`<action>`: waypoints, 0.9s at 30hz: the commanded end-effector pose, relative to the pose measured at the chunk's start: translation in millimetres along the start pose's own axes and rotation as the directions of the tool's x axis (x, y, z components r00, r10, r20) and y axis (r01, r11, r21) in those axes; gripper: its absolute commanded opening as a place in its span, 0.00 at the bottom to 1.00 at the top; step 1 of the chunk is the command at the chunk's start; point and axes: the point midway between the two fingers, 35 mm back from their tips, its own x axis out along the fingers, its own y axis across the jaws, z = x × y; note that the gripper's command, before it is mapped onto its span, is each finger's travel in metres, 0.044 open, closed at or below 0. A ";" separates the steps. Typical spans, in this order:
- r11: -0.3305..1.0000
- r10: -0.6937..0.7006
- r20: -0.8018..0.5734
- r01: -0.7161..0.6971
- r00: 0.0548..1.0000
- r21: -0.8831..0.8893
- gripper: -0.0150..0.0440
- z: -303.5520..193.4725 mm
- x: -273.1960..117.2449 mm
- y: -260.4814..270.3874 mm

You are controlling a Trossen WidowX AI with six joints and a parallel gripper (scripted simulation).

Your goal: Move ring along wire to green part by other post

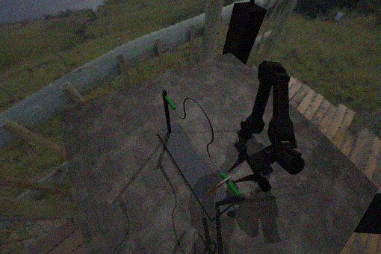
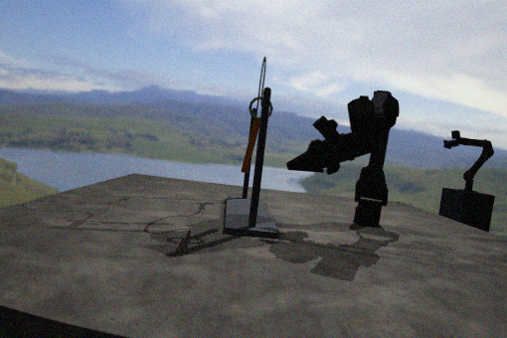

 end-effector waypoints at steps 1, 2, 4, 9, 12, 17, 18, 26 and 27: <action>1.000 0.006 0.000 -0.006 1.000 0.005 0.70 0.9 -20.0 1.8; 1.000 0.007 0.004 -0.007 1.000 0.004 0.75 1.5 -29.5 1.0; 1.000 0.010 0.013 -0.010 1.000 0.002 0.84 3.2 -41.1 -0.7; 1.000 0.010 0.014 -0.010 1.000 0.002 1.00 3.5 -42.6 -1.0; 1.000 0.010 0.014 -0.010 1.000 0.002 1.00 3.5 -42.6 -1.0; 1.000 0.010 0.014 -0.010 1.000 0.002 1.00 3.5 -42.6 -1.0; 1.000 0.010 0.014 -0.010 1.000 0.002 1.00 3.5 -42.6 -1.0; 1.000 0.010 0.014 -0.010 1.000 0.002 1.00 3.5 -42.6 -1.0; 1.000 0.010 0.014 -0.010 1.000 0.002 1.00 3.5 -42.6 -1.0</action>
